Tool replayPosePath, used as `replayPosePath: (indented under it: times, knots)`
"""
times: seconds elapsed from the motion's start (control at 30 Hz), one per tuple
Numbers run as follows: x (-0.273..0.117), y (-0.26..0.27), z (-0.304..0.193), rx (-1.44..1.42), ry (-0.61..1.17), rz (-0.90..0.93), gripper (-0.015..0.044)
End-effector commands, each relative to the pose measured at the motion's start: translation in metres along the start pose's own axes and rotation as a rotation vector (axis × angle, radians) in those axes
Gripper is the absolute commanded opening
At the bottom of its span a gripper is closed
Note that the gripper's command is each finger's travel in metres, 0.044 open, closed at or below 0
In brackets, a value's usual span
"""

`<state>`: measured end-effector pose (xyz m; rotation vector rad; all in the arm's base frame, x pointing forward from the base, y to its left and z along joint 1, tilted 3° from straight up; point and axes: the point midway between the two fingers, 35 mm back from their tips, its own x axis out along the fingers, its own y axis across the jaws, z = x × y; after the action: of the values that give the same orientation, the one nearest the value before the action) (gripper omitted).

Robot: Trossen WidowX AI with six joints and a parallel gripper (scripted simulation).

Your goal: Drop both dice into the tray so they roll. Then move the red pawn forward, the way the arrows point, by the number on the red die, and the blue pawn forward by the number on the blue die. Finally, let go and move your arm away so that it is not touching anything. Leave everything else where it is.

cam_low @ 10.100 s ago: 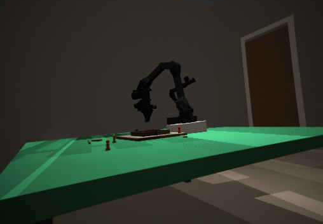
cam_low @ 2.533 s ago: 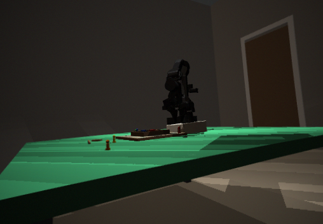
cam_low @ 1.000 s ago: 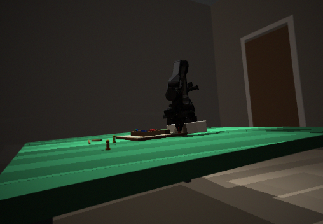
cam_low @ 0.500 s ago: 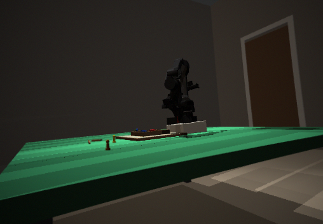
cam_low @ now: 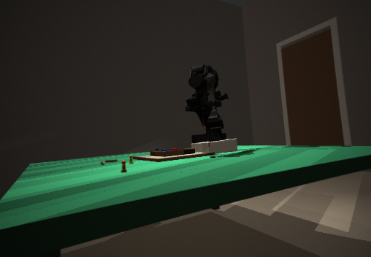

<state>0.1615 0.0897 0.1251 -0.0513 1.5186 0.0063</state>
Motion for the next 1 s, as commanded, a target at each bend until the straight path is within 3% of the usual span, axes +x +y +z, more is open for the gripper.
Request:
replayPosePath:
  times: [0.0, 0.97]
  knots:
    - [-0.001, -0.005, 0.001, 0.003, -0.006, -0.003, 0.0000]
    - [0.070, -0.089, -0.008, 0.003, -0.006, -0.013, 0.0000]
